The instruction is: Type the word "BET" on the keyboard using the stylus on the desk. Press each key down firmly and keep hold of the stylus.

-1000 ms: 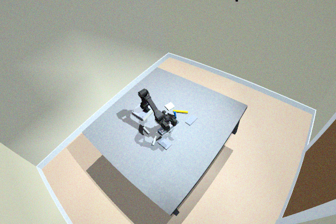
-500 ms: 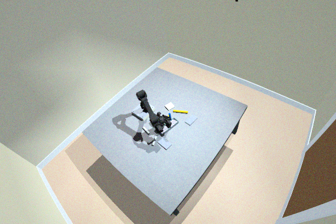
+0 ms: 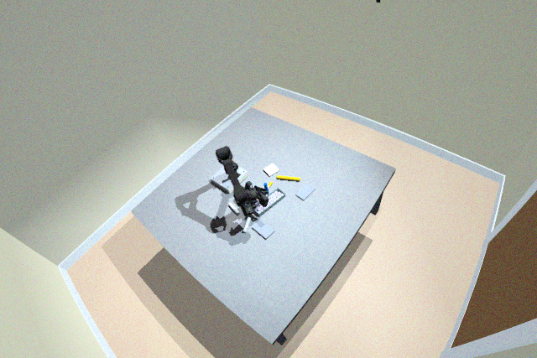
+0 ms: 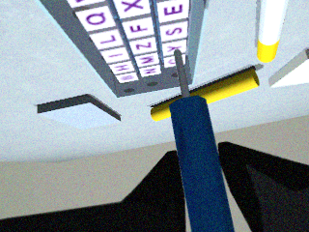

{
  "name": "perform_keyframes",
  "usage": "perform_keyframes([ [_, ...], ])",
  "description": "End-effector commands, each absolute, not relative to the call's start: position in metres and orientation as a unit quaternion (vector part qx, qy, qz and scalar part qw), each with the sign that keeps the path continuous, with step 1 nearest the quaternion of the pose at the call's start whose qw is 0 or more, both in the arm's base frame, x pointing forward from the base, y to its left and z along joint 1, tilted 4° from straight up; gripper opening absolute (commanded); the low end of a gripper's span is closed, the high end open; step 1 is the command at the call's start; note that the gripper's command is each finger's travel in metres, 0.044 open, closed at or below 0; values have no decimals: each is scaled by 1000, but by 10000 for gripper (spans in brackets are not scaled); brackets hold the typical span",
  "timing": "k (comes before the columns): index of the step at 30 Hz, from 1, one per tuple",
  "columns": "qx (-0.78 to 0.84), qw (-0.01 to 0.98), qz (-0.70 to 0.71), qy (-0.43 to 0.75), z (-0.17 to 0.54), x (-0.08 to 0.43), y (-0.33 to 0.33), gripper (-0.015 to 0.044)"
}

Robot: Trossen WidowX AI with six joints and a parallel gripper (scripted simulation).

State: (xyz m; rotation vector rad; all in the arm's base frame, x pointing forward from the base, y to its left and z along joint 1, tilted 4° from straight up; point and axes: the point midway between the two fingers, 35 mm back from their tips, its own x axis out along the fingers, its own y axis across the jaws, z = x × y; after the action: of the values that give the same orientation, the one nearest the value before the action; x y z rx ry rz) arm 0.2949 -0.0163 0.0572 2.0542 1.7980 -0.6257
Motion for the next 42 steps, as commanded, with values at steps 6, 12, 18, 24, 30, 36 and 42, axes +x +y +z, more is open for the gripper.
perform_keyframes([
  [6, 721, 167, -223, 635, 49, 291, -16, 53],
  [12, 721, 167, -223, 635, 48, 291, -17, 81],
  [18, 721, 167, -223, 635, 47, 291, -17, 81],
  [24, 721, 167, -223, 635, 45, 291, -17, 81],
  [30, 721, 167, -223, 635, 43, 291, -17, 81],
  [36, 721, 167, -223, 635, 41, 291, -17, 81],
  [42, 721, 167, -223, 635, 39, 291, -17, 81],
])
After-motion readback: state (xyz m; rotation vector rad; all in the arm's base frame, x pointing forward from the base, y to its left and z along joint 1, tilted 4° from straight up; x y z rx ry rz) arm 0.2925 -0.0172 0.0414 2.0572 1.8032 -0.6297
